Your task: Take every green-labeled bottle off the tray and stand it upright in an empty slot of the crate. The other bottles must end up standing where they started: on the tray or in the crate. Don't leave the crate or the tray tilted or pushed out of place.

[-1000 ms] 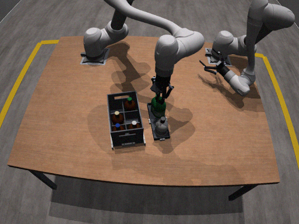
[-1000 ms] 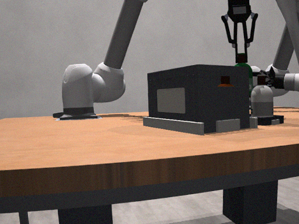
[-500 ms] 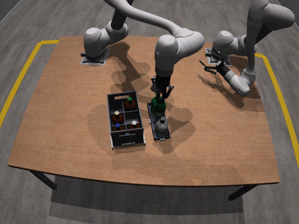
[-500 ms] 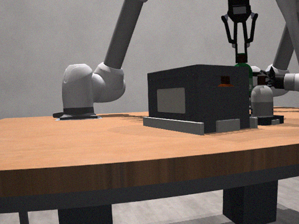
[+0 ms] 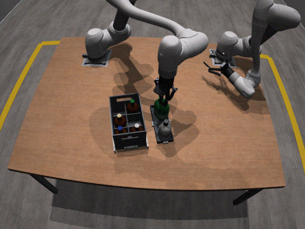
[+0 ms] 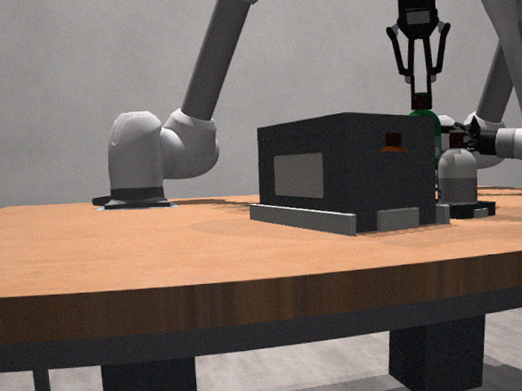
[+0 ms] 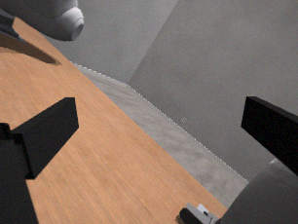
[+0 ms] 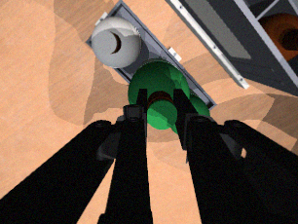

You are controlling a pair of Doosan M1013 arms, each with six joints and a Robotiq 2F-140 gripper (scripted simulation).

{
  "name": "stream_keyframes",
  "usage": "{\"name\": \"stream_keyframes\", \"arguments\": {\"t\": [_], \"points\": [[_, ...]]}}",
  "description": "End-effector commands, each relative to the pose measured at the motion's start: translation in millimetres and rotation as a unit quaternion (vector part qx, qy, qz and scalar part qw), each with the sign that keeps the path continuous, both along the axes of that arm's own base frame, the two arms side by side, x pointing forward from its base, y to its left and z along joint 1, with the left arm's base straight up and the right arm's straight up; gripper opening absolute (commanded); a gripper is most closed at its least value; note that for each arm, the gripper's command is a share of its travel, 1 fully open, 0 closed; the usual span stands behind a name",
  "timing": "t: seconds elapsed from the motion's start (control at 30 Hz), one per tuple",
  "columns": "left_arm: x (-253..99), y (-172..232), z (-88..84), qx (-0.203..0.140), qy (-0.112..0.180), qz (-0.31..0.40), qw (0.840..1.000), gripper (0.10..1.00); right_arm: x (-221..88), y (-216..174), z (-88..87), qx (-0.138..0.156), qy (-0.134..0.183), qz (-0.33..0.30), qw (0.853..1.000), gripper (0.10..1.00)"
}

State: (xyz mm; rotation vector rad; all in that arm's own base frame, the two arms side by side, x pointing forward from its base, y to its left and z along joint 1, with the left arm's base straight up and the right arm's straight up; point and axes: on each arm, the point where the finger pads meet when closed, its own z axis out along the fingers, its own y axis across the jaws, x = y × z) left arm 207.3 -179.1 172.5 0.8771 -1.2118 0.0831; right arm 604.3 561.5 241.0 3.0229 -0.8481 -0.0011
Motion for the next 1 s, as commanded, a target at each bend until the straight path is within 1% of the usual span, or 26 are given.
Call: {"name": "stream_keyframes", "arguments": {"t": [0.0,0.57,0.97], "points": [[0,0,0.2,0.0,0.0,0.0,1.0,1.0,0,0,1.6,0.001,-0.001,0.0,1.0,0.099],[0,0,0.2,0.0,0.0,0.0,1.0,1.0,0,0,12.1,0.001,-0.001,0.0,1.0,0.099],[0,0,0.2,0.0,0.0,0.0,1.0,1.0,0,0,26.5,0.001,-0.001,0.0,1.0,0.099]]}}
